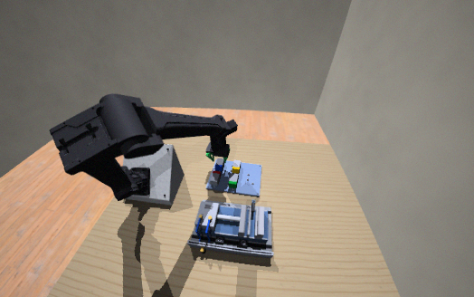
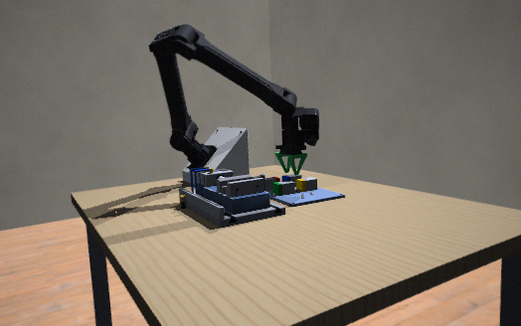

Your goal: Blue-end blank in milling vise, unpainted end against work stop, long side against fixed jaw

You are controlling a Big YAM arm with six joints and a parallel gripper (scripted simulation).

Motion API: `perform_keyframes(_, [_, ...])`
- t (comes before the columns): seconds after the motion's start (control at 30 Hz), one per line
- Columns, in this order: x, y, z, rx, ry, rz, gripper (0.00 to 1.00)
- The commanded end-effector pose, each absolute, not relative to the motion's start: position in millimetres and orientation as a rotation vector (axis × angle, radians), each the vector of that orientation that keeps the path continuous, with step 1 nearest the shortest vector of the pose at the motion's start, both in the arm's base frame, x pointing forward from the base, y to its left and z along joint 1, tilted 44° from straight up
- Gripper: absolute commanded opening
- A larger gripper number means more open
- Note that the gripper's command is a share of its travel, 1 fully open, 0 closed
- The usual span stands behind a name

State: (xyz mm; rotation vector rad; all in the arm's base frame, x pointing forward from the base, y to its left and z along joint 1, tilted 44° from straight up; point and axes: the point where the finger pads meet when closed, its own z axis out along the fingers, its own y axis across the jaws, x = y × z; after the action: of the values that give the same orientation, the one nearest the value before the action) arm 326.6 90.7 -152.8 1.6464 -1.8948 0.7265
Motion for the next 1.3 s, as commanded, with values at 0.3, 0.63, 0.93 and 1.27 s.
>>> perform_keyframes(0.3, [340,91,-157,1.644,-1.916,0.727,0.64])
perform_keyframes(0.63, [333,85,-160,1.641,-1.903,0.722,0.64])
perform_keyframes(0.93, [331,81,-162,1.639,-1.899,0.721,0.64])
perform_keyframes(1.27, [330,78,-166,1.639,-1.897,0.72,0.64])
